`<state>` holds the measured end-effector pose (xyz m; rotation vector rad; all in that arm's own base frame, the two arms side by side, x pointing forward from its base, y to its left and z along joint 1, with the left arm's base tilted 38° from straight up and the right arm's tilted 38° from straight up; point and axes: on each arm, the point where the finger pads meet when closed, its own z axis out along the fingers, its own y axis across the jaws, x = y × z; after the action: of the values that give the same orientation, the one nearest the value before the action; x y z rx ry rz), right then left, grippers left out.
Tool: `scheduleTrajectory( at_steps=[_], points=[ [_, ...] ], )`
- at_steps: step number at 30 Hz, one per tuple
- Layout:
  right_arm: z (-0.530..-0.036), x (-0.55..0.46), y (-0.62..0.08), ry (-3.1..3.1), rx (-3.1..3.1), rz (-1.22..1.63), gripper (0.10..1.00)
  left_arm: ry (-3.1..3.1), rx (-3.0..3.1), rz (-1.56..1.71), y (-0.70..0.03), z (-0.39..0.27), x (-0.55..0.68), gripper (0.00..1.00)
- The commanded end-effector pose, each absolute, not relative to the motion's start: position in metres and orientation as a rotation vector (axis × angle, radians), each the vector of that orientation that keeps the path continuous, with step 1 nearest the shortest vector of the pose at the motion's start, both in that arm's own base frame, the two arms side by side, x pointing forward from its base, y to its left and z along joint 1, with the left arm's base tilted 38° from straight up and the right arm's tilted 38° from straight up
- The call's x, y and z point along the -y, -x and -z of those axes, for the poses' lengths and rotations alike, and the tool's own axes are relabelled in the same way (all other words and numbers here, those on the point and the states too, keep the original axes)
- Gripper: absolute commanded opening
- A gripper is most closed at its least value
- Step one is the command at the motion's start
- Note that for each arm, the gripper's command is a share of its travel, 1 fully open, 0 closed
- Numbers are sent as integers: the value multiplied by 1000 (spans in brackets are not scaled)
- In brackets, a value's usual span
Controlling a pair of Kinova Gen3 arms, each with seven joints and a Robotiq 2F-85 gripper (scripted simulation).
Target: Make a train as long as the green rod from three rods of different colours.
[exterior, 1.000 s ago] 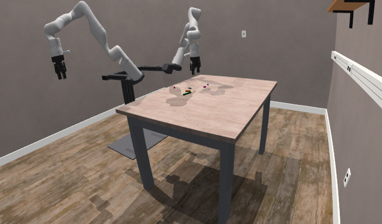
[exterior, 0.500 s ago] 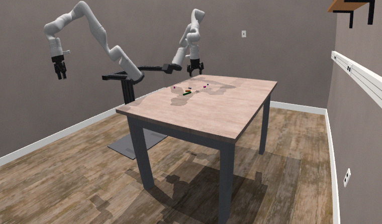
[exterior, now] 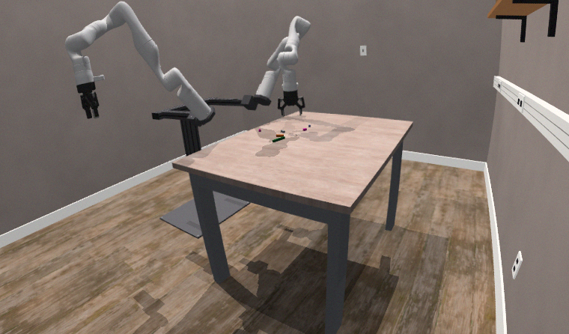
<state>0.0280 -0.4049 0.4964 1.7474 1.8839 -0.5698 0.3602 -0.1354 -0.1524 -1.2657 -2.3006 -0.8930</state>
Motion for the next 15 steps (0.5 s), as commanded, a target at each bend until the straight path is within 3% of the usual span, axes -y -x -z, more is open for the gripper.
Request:
scheduleTrajectory(
  at_steps=[1, 15],
  points=[
    [-497, 405, -28, -1747, -1883, 570, 1000, 1414, 2177, 838, -361, 155, 135, 1000],
    [-497, 405, -28, -1747, -1883, 570, 1000, 1854, 1722, 650, -365, 165, 133, 1000]
  ],
)
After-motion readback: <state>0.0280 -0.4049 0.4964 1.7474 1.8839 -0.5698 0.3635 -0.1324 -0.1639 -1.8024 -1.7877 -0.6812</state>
